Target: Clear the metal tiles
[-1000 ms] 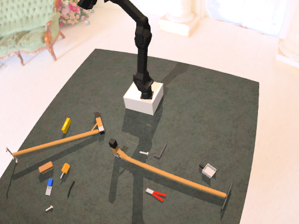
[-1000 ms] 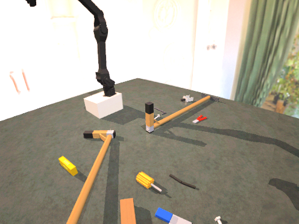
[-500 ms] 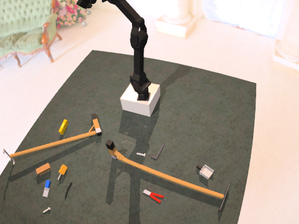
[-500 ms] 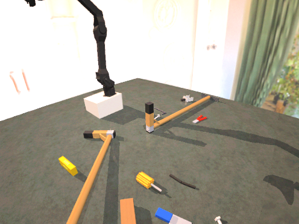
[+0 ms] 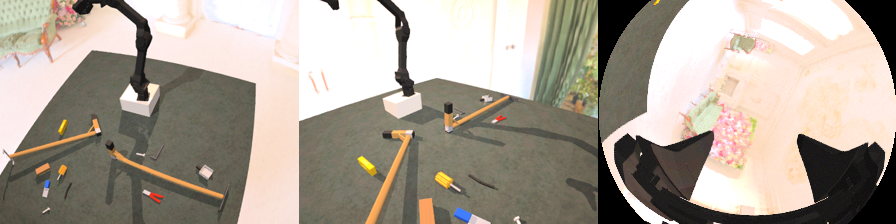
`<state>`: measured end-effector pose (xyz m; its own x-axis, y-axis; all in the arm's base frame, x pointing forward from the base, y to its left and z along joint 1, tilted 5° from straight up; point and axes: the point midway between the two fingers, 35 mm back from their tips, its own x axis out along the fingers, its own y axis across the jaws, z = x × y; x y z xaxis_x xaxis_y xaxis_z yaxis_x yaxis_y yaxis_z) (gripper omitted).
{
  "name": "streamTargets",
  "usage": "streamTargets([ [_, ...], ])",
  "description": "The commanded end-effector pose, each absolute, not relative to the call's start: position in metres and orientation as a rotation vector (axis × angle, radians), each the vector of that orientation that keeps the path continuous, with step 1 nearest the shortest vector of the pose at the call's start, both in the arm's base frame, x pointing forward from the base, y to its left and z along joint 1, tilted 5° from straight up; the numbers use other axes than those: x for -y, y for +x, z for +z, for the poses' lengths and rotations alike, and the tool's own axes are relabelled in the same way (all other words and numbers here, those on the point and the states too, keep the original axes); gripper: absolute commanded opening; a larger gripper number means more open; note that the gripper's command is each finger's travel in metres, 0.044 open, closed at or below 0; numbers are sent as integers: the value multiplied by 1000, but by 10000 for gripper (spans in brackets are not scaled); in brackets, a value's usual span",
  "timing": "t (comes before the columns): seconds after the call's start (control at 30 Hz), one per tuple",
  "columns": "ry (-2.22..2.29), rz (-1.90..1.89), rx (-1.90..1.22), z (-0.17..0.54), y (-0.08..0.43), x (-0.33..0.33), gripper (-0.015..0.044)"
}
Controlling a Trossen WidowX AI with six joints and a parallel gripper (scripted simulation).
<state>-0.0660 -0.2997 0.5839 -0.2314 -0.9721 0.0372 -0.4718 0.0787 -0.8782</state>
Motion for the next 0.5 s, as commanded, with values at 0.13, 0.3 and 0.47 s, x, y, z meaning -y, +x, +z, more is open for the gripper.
streamTargets([
  [0.13, -1355, -1159, -1578, 570, -40, 295, 440],
  [0.3, -1303, -1186, -1468, 560, -25, 293, 440],
  [0.47, -1246, -1205, -1362, 550, -11, 291, 440],
])
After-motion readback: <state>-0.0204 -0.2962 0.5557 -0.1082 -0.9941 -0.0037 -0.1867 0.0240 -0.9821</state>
